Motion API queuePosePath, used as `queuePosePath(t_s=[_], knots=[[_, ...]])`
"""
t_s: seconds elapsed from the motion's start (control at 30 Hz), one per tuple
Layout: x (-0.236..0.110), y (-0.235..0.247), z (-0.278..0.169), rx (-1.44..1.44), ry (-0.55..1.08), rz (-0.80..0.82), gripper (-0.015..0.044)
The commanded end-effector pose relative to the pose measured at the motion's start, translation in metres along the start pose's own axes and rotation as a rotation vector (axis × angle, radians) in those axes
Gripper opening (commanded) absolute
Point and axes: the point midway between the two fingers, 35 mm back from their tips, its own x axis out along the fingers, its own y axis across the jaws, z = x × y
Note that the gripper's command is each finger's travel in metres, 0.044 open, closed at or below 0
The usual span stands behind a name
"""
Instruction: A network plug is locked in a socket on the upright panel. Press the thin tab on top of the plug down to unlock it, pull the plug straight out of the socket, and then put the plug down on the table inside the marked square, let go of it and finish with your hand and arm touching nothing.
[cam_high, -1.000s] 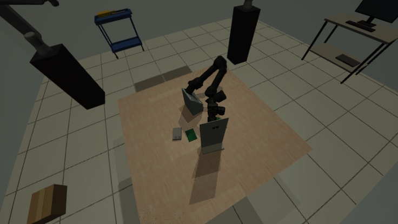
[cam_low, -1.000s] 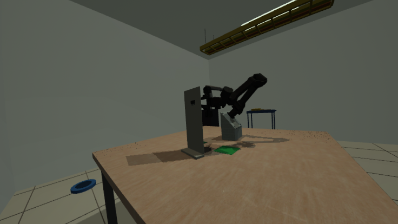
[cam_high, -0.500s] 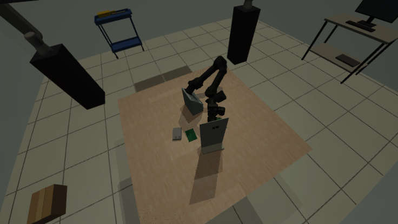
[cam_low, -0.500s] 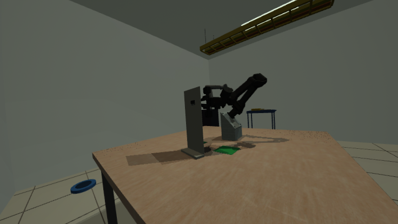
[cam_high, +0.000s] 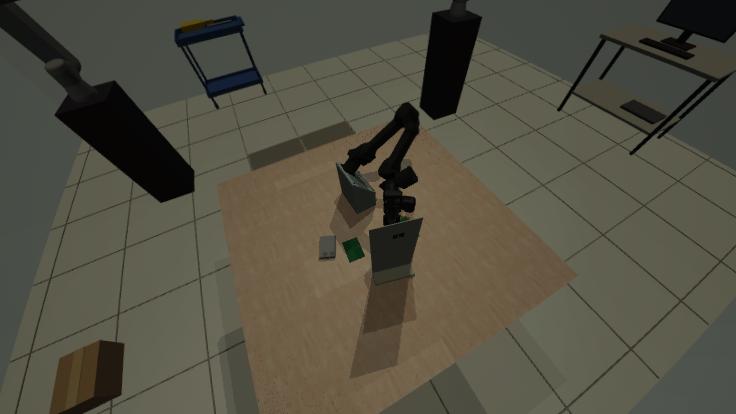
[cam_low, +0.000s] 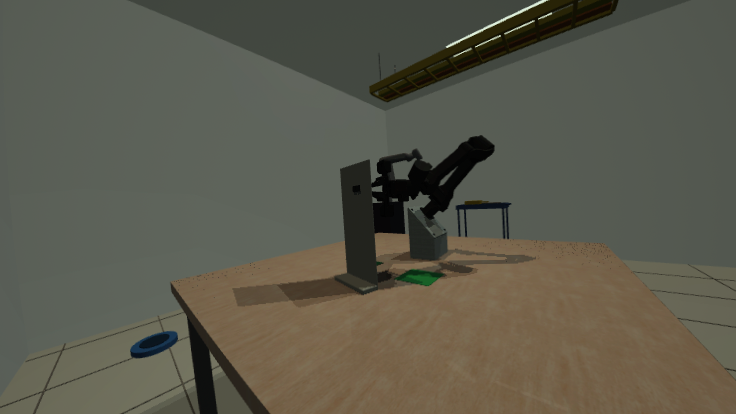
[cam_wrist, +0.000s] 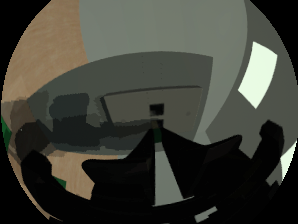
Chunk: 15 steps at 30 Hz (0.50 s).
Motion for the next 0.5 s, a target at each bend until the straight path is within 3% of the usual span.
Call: queuePosePath(t_s=[0.0, 0.47], knots=[[-0.0044, 0.0000, -0.0009, -0.006, -0.001, 0.002, 0.0000], [-0.0122, 0.0000, -0.0035, -0.006, -0.001, 0.002, 0.0000]])
